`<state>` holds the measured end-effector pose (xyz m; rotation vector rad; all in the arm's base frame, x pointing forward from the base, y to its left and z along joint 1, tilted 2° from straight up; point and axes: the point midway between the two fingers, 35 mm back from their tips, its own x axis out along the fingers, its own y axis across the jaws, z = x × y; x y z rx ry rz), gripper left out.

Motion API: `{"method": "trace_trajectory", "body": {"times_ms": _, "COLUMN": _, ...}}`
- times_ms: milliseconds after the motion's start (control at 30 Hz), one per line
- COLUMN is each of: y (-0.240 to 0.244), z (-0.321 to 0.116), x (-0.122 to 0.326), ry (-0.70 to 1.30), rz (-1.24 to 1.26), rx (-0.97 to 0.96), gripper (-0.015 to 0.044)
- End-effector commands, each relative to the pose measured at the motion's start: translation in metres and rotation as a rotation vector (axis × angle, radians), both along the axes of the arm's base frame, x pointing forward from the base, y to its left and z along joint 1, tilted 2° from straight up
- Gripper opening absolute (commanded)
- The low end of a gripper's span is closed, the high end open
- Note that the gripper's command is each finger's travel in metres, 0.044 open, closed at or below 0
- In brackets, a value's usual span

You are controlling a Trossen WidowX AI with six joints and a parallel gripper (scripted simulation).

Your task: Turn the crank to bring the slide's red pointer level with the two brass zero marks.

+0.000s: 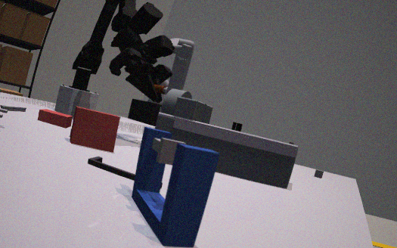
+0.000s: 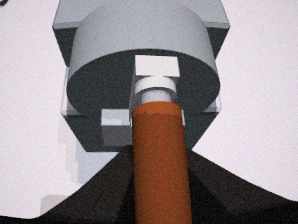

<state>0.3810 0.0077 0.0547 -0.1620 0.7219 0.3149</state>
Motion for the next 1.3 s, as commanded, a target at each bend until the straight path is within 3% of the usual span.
{"method": "trace_trajectory", "body": {"times_ms": 0, "y": 0.0064, "z": 0.0003, "x": -0.0024, "ry": 0.003, "rz": 0.009, "rx": 0.011, "gripper": 0.0}}
{"method": "trace_trajectory", "body": {"times_ms": 1267, "y": 0.0164, "z": -0.0035, "x": -0.0061, "ry": 0.004, "rz": 0.009, "rx": 0.012, "gripper": 0.0}}
